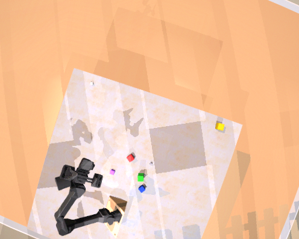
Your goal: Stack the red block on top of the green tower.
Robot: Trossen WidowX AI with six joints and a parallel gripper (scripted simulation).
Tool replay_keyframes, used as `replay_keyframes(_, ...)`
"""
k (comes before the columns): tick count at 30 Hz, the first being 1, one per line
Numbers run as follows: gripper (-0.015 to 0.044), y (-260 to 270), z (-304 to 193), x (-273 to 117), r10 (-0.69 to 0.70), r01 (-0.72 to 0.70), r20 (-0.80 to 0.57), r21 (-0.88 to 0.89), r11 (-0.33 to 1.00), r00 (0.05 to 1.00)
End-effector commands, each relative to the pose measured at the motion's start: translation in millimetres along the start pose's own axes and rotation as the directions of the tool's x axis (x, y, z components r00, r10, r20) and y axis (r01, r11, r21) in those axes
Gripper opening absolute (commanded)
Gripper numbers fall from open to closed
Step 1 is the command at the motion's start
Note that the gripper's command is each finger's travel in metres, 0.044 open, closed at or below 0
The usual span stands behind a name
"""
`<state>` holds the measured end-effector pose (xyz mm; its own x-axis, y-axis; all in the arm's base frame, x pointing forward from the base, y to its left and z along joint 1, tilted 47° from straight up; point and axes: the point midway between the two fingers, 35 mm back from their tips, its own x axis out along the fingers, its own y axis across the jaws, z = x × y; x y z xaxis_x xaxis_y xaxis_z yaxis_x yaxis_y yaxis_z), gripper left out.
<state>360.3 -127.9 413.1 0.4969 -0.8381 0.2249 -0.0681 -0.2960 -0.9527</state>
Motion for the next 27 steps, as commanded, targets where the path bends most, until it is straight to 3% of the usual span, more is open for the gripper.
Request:
replay_keyframes(1,0.0426,0.7,1.8,0.4,0.000,0.000,0.007,0.002,1.000,1.000)
replay_keyframes(7,0.0440,30.5,59.9,7.6,0.052,-0.070,0.230,0.070,0.995,0.972)
replay_keyframes(14,0.0440,88.9,126.4,-0.1,0.221,-0.322,0.493,0.130,0.938,0.842)
replay_keyframes(21,0.0440,157.8,172.7,-28.4,0.444,-0.669,0.664,0.114,0.735,0.601)
replay_keyframes(27,0.0440,212.1,193.3,-65.9,0.611,-0.910,0.720,0.070,0.408,0.330)
